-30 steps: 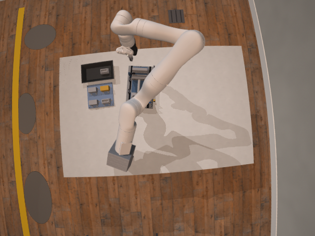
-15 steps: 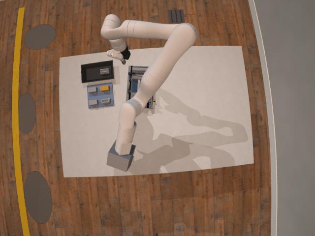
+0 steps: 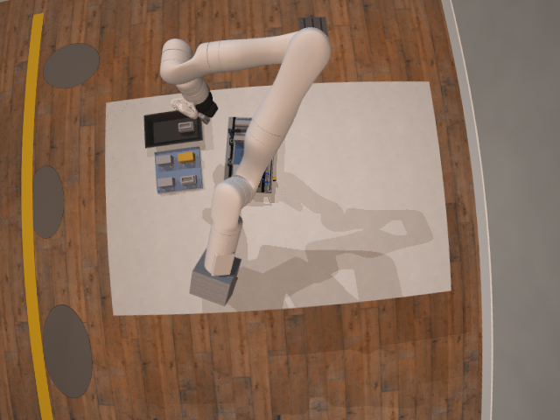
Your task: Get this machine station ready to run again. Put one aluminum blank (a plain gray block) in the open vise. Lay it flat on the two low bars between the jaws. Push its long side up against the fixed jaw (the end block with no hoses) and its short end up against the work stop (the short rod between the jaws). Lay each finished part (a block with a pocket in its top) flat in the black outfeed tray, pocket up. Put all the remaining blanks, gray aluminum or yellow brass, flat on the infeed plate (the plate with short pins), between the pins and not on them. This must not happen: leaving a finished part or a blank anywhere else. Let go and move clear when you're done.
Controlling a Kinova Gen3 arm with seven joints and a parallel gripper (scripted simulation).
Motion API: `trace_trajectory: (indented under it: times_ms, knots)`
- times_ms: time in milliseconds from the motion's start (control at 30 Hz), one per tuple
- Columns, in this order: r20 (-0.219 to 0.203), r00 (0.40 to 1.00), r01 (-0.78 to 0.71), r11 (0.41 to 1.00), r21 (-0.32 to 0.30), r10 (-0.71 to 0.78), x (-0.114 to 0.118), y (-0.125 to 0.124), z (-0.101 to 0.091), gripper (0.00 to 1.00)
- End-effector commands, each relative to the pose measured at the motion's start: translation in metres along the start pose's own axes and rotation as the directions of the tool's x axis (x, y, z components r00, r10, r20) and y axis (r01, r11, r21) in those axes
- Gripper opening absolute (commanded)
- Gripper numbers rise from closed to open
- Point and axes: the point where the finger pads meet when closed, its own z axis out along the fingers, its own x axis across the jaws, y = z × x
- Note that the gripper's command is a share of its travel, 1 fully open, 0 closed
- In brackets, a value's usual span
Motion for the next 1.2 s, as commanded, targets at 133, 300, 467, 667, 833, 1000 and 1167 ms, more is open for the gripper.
trace_trajectory:
  times_ms: [133,300,467,667,833,1000,1167]
  knots:
    - [0.014,0.998,-0.068,0.998,-0.005,0.068,0.01,-0.034,0.003,0.0]
    - [0.015,0.993,-0.117,0.993,-0.008,0.117,0.013,-0.048,0.003,0.0]
    - [0.015,0.98,-0.198,0.98,-0.013,0.198,0.017,-0.07,0.003,0.0]
    - [0.012,0.956,-0.293,0.956,-0.018,0.294,0.019,-0.095,0.003,0.0]
    - [0.01,0.94,-0.34,0.94,-0.019,0.34,0.019,-0.106,0.003,0.0]
    - [0.004,0.91,-0.414,0.91,-0.02,0.414,0.018,-0.124,0.003,0.0]
    - [-0.001,0.876,-0.483,0.875,-0.019,0.483,0.017,-0.141,0.004,0.0]
